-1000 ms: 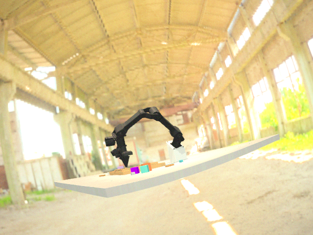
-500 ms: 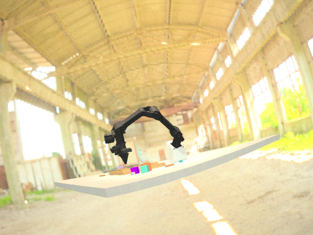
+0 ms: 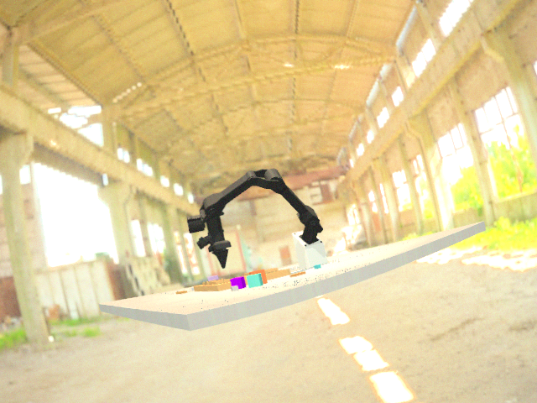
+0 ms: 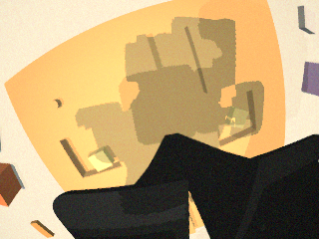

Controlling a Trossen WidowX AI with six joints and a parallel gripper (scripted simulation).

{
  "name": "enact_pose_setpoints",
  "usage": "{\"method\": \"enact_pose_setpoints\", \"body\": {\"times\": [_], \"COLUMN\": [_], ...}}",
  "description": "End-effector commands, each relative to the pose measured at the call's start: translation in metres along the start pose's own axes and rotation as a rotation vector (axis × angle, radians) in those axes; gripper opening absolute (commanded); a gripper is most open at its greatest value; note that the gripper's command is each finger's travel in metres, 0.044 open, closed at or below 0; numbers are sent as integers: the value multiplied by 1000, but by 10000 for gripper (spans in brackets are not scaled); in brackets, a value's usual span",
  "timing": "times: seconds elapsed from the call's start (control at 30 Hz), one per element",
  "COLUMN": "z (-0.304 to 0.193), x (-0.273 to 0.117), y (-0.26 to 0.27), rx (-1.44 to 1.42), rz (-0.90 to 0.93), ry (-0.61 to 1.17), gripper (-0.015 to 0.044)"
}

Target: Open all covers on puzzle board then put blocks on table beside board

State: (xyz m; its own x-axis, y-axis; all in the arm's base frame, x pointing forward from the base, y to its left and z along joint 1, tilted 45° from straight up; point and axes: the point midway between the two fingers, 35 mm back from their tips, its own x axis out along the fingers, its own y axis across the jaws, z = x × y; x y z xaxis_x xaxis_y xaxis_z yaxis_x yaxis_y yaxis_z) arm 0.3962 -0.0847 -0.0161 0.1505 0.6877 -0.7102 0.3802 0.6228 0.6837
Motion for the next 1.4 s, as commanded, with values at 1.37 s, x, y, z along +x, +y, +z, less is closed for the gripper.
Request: {"method": "enact_pose_setpoints", "body": {"times": [1.37], "z": [-158], "x": [-4], "y": [-78], "rx": [1789], "rz": [-11], "ry": [0], "gripper": [0]}}
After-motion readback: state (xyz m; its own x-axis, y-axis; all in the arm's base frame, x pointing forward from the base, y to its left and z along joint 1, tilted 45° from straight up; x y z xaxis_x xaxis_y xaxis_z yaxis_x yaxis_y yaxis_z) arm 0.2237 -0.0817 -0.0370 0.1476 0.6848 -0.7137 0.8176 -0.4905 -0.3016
